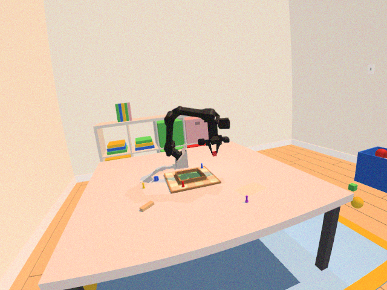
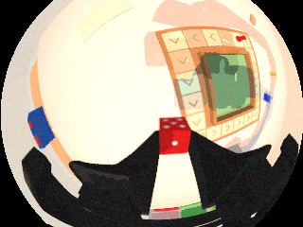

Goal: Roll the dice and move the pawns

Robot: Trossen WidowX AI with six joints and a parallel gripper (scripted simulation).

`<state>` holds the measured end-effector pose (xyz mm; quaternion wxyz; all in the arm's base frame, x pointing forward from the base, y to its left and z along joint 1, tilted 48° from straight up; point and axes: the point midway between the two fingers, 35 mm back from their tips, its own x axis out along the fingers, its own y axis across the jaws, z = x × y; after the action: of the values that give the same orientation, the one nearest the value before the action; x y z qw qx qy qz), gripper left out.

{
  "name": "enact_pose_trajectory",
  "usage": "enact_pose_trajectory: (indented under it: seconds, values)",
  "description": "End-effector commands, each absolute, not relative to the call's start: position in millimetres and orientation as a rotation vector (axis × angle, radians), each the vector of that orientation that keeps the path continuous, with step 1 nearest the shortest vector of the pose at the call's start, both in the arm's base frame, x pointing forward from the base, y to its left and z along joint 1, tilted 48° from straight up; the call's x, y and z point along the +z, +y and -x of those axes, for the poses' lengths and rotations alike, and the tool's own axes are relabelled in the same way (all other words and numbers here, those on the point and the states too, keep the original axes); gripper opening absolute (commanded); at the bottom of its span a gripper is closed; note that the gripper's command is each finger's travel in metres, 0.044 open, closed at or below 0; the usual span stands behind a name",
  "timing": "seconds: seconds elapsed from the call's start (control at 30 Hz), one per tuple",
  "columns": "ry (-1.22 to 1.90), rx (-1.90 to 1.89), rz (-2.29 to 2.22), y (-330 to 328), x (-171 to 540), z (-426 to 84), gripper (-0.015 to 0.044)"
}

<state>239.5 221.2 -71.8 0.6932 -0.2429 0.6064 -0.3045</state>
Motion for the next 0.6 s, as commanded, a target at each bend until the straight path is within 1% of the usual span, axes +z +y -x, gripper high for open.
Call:
enact_pose_trajectory:
  seconds: [0.0,0.57]
  values:
    - [1.397,-0.604,0.633,212.9,-64.4,-244.7,0.0]
    - [1.559,-0.244,1.027,176.8,-36.0,-259.8,0.0]
